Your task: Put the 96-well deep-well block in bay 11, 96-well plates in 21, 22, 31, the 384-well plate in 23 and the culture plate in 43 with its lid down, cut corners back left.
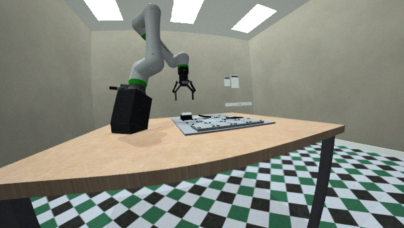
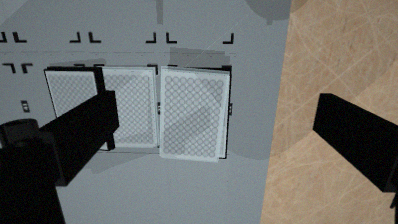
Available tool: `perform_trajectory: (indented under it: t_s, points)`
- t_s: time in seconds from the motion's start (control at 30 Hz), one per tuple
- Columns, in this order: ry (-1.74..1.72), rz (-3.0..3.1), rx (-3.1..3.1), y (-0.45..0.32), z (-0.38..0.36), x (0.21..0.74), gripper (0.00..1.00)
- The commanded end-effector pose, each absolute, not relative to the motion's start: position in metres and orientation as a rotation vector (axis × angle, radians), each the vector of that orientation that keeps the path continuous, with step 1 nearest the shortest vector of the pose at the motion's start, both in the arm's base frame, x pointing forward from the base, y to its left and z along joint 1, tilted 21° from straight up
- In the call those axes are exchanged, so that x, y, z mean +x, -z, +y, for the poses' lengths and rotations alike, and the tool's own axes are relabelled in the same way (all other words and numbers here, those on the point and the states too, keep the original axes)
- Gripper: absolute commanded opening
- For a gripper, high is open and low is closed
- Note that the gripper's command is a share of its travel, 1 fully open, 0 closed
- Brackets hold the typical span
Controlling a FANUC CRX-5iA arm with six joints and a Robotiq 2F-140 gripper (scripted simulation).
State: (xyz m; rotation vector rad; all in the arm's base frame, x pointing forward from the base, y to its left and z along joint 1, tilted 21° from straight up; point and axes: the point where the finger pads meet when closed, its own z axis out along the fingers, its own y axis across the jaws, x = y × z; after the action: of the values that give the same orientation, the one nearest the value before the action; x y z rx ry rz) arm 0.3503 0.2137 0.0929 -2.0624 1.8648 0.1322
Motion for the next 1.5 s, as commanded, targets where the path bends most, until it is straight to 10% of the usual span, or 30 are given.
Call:
perform_trajectory:
  t_s: [0.0, 1.47]
  points:
    - [-0.131, 1.864, -2.062, -0.093, 0.214, 0.351, 1.00]
    - [-0.131, 1.864, -2.062, -0.058, 0.077, 0.417, 1.00]
